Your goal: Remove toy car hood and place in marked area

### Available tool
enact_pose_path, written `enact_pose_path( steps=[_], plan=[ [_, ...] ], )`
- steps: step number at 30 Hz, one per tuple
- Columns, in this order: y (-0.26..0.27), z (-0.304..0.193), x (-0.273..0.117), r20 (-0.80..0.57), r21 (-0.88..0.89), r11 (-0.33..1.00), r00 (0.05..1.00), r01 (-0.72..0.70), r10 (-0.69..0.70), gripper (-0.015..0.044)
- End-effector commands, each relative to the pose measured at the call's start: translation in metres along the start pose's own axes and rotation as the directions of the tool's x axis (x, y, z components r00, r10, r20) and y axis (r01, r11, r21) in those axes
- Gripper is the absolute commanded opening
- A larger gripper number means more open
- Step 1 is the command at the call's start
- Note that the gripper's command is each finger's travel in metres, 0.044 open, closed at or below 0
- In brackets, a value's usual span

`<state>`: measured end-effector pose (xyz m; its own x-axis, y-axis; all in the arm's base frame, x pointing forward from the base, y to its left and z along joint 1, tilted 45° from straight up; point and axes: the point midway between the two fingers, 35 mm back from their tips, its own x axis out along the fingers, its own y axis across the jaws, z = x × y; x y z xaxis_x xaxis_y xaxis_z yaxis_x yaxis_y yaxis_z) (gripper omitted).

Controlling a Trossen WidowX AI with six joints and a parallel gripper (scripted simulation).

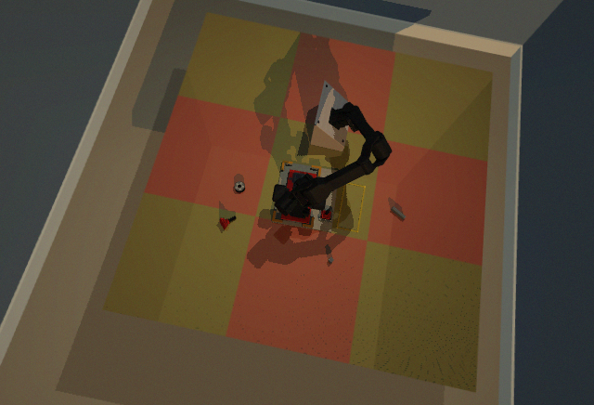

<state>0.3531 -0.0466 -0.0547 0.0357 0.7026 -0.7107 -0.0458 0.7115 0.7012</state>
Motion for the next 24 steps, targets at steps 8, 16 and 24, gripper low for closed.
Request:
enact_pose_path(
  steps=[8,16,24],
  plan=[
    [-0.001,0.001,-0.01,0.004,-0.005,1.0,1.0,0.006,-0.006,0.0],
    [-0.001,0.001,-0.024,0.004,-0.005,1.0,1.0,0.007,-0.007,0.0],
    [-0.001,0.0,-0.057,0.003,-0.004,1.0,1.0,0.008,-0.008,0.0]
  ],
)
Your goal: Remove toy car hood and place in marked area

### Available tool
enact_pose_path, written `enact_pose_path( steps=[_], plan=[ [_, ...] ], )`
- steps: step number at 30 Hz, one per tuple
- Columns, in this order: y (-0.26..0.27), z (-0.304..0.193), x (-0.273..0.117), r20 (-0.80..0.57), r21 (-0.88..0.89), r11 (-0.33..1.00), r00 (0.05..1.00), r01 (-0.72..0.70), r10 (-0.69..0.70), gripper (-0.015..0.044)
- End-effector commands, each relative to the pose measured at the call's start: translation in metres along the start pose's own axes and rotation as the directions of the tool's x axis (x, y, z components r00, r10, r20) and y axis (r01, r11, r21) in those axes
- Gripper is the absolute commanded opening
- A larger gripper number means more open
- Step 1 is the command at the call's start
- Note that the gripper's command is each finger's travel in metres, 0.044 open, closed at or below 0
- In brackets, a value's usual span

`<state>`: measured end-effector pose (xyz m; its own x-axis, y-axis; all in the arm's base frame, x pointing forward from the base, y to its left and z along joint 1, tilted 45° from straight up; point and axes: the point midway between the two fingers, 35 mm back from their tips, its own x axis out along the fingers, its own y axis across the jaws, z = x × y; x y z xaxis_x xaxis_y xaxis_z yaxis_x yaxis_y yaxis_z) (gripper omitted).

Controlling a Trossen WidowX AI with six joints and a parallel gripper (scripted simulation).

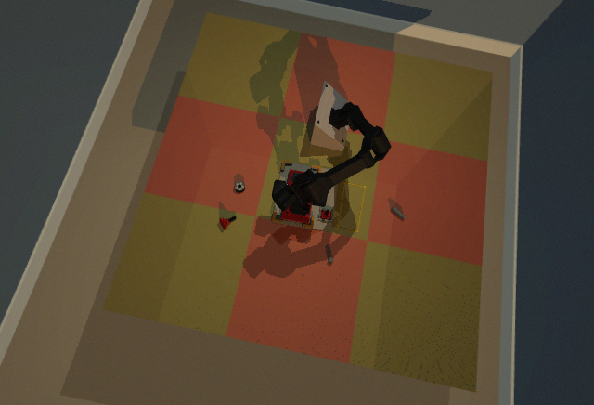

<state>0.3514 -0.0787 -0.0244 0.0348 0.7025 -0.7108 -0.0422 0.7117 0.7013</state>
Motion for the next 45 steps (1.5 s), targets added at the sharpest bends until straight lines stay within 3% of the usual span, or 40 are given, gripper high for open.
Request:
enact_pose_path(
  steps=[1,22,45],
  plan=[
    [0.001,0.001,-0.013,0.004,-0.008,1.0,1.0,0.008,-0.008,0.0],
    [0.104,-0.002,-0.012,0.003,0.0,1.0,1.0,0.014,-0.014,0.0],
    [0.207,-0.041,-0.012,0.002,-0.005,1.0,1.0,-0.001,0.001,0.0]
  ],
)
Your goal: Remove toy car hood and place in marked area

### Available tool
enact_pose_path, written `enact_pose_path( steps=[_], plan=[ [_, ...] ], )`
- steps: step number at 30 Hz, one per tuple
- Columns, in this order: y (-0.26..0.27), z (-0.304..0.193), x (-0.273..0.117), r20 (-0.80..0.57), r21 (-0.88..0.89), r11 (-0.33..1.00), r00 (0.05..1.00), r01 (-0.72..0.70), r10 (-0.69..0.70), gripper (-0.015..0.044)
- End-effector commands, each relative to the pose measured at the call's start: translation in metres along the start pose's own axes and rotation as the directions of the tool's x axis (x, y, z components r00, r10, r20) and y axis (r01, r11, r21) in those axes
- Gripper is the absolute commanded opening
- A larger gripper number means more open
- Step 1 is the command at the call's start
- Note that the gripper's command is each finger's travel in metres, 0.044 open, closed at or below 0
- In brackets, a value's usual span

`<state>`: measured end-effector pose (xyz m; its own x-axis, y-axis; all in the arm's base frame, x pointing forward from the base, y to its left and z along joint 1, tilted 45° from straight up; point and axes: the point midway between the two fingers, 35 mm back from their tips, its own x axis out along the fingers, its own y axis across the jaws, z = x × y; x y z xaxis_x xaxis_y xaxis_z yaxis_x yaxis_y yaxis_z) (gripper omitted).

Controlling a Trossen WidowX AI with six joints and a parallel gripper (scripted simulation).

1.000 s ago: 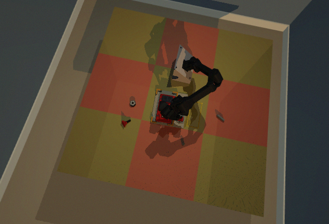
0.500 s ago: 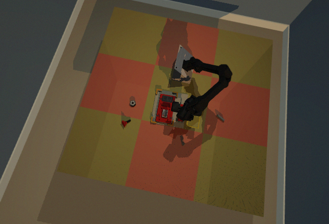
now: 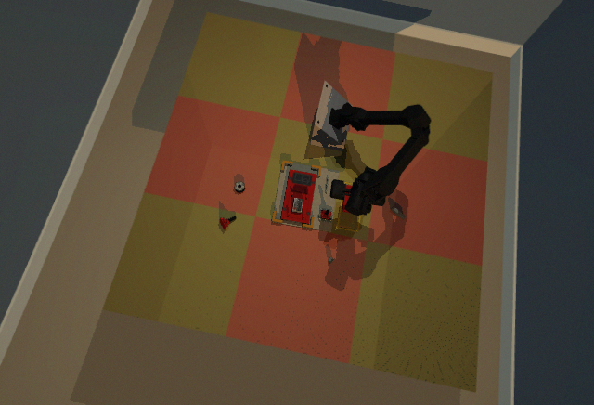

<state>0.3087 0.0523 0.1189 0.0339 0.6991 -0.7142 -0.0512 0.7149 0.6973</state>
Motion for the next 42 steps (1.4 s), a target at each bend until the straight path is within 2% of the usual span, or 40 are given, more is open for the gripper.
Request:
enact_pose_path(
  steps=[1,42],
  plan=[
    [0.012,-0.007,-0.001,0.003,0.004,1.0,1.0,-0.006,0.006,0.0],
    [0.011,-0.004,0.032,0.004,0.004,1.0,1.0,-0.004,0.004,0.0]
  ],
)
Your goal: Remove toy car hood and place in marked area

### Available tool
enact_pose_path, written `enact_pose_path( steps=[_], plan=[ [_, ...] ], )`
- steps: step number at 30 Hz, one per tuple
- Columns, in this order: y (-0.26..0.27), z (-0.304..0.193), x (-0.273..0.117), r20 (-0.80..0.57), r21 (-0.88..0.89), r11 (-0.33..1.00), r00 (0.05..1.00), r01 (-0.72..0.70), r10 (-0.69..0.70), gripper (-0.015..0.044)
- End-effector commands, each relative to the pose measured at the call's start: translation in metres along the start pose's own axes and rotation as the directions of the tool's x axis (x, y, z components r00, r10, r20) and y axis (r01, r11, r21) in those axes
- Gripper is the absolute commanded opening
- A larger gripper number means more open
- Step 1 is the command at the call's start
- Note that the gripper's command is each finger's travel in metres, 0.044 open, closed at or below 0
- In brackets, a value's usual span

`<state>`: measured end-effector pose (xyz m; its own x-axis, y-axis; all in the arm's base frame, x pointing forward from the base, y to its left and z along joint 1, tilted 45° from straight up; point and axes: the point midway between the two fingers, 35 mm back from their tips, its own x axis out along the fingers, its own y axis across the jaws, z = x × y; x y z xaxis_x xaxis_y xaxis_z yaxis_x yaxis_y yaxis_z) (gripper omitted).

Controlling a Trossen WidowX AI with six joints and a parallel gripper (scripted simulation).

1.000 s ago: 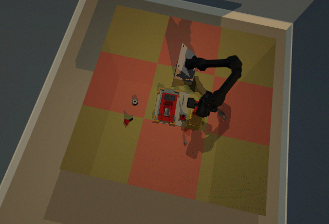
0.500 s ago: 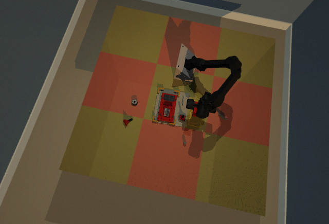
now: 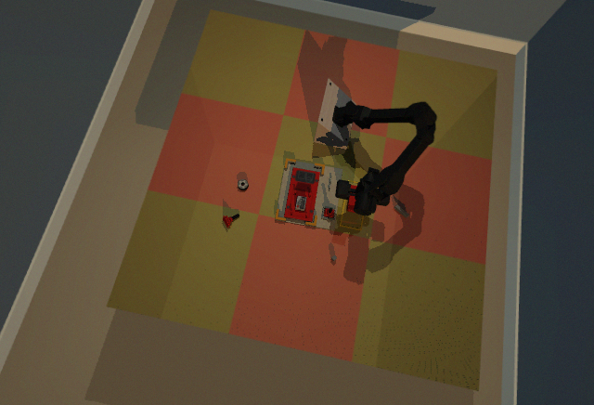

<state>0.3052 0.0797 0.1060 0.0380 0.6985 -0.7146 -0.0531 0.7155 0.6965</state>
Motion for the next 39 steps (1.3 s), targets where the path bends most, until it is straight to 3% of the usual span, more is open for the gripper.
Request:
enact_pose_path(
  steps=[1,39],
  plan=[
    [0.0,0.0,0.005,-0.001,0.006,1.0,1.0,-0.005,0.005,0.0],
    [0.002,-0.002,0.038,0.0,0.005,1.0,1.0,-0.008,0.008,0.0]
  ],
)
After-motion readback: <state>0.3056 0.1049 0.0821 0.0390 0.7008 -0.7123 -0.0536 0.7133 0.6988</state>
